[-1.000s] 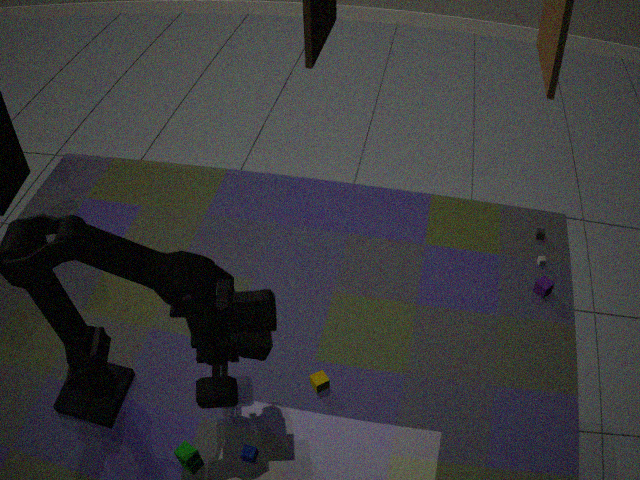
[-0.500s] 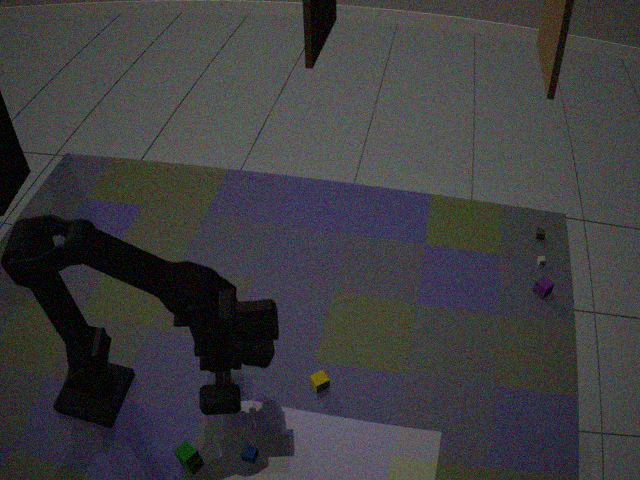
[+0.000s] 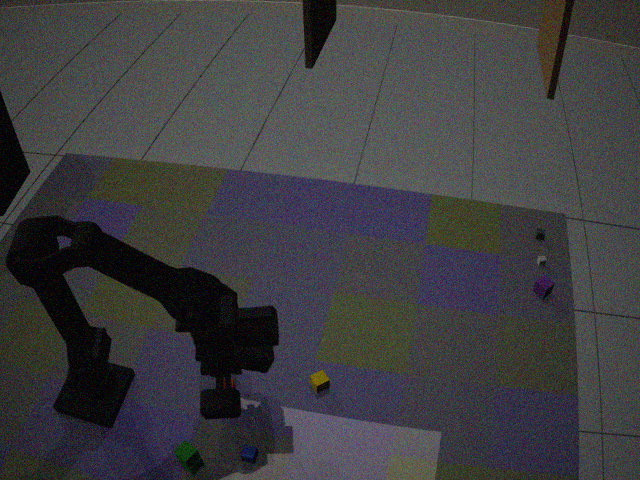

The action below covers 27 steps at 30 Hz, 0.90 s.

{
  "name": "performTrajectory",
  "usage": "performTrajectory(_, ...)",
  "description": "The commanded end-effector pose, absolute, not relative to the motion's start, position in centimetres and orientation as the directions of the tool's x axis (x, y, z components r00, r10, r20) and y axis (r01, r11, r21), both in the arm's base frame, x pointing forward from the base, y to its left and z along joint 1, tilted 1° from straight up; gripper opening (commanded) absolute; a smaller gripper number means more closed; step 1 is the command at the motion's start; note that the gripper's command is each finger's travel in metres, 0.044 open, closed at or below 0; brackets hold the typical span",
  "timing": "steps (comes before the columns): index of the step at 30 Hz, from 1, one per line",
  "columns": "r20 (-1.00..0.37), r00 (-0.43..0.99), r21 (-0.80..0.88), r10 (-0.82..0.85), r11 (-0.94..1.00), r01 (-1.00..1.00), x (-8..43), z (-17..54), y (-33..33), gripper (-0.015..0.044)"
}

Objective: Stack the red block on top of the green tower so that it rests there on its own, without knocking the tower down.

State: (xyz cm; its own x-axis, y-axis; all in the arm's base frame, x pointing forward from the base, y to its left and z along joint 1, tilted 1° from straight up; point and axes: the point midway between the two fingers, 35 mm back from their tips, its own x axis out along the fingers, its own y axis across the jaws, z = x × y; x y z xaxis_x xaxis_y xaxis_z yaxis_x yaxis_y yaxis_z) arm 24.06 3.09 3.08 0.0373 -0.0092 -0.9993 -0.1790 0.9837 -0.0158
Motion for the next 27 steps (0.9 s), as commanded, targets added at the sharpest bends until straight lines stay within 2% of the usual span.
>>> performTrajectory(1,-0.999,0.03,-0.021,-0.016,0.983,-0.185,23.91,2.84,2.98,0.044)
performTrajectory(9,-0.999,0.03,-0.021,-0.016,0.982,-0.185,23.91,2.99,2.99,0.044)
performTrajectory(21,-0.999,0.03,-0.021,-0.016,0.982,-0.185,23.91,2.99,2.99,0.0125)
performTrajectory(27,-0.999,0.03,-0.021,-0.016,0.982,-0.185,23.91,2.99,2.99,0.0085)
